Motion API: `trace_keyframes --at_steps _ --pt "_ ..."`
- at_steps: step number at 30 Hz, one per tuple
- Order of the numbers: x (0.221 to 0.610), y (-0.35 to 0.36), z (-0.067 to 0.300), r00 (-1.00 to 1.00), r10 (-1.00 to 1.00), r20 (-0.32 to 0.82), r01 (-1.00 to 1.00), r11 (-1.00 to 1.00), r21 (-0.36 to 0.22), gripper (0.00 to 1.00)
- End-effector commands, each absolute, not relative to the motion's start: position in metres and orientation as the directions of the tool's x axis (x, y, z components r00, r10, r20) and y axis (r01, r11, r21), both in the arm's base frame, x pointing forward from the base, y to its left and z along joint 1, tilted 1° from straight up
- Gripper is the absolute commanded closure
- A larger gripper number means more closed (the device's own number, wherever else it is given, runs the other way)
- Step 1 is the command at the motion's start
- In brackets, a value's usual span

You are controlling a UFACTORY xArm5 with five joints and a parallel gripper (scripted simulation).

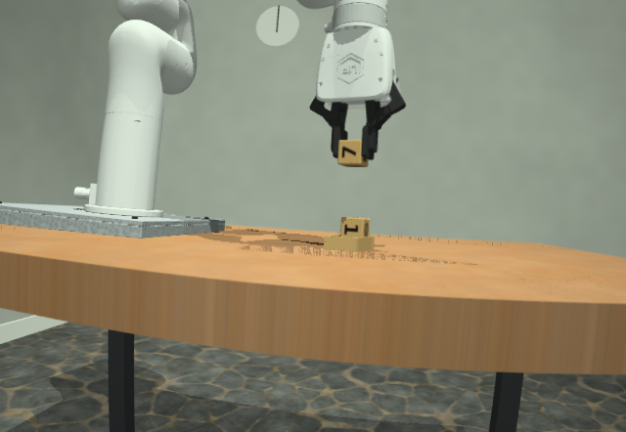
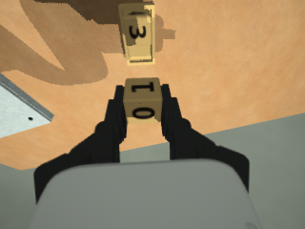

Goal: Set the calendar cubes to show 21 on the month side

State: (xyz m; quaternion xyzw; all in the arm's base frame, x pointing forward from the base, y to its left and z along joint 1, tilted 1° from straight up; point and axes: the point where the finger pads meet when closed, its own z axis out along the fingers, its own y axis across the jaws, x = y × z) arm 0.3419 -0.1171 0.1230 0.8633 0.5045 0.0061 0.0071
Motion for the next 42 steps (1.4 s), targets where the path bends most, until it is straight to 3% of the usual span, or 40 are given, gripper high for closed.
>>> trace_keyframes --at_steps 1,12,23,42 --pt "0.365 -0.119 0.128 0.613 0.790 0.008 0.790 -0.613 0.021 0.71" --pt "0.402 -0.120 0.132 0.785 0.619 0.013 0.619 -0.785 0.018 0.71" --pt "0.458 -0.117 0.132 0.956 0.293 0.019 0.293 -0.956 0.012 0.71" --pt "0.527 -0.106 0.119 0.982 -0.188 0.023 -0.188 -0.982 0.000 0.71"
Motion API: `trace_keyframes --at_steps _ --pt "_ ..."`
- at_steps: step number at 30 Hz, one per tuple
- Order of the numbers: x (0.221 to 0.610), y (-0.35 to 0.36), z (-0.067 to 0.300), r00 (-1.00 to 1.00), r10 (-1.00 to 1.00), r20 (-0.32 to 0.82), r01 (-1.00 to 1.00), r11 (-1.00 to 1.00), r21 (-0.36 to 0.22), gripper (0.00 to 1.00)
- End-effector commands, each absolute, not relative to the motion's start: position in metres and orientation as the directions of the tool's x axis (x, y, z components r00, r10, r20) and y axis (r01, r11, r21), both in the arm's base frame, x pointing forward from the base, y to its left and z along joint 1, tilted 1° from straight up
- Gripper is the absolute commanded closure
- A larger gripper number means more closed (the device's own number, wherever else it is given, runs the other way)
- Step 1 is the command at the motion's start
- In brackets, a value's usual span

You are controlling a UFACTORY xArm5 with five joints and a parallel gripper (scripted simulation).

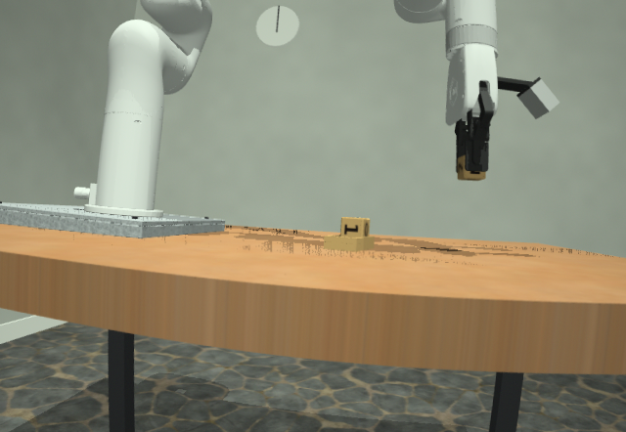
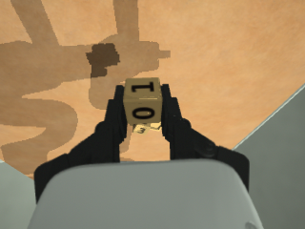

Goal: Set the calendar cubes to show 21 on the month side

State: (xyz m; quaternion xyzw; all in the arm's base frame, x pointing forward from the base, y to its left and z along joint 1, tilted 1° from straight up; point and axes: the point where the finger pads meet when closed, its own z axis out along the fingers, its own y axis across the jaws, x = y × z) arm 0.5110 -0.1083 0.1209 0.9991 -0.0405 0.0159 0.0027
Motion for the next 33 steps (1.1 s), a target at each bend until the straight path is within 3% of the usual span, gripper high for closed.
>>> trace_keyframes --at_steps 1,22,33 --pt "0.528 -0.106 0.119 0.981 -0.194 0.023 -0.194 -0.981 0.000 0.71" --pt "0.528 -0.106 0.115 0.980 -0.197 0.023 -0.197 -0.980 0.000 0.71" --pt "0.529 -0.106 0.077 0.980 -0.197 0.023 -0.197 -0.980 0.000 0.71"
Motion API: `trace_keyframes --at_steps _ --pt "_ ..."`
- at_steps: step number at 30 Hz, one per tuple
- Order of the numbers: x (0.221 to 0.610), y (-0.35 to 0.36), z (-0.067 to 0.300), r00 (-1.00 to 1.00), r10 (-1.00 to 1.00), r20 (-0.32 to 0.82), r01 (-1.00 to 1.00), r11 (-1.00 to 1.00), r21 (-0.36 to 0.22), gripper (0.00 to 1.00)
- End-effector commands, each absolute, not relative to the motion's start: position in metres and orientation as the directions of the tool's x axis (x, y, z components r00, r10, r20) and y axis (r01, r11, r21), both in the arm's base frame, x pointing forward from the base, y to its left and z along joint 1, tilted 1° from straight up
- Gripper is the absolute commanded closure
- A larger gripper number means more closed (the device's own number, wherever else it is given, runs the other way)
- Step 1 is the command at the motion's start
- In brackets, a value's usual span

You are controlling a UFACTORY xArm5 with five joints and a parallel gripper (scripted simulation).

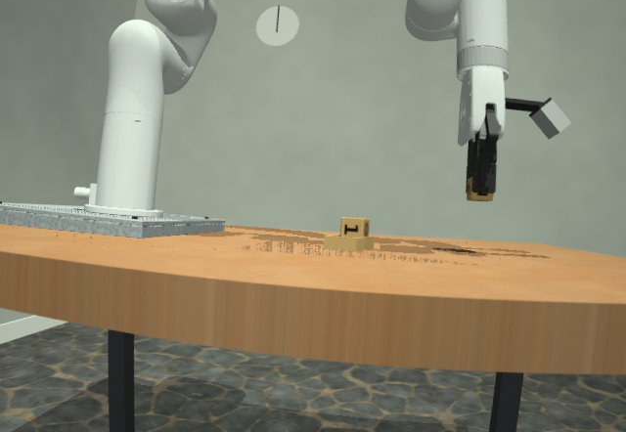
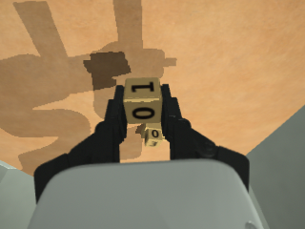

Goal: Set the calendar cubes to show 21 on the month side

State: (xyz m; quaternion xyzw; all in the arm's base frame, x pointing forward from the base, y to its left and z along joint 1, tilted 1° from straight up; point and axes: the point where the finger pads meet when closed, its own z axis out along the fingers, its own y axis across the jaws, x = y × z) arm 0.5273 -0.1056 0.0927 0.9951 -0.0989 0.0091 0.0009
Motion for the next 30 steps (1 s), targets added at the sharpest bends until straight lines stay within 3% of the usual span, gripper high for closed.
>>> trace_keyframes --at_steps 1,15,30 --pt "0.530 -0.106 0.072 0.980 -0.197 0.023 -0.197 -0.980 0.000 0.71" --pt "0.531 -0.106 0.026 0.980 -0.197 0.023 -0.197 -0.980 0.000 0.71" --pt "0.531 -0.106 0.023 0.980 -0.197 0.023 -0.197 -0.980 0.000 0.71"
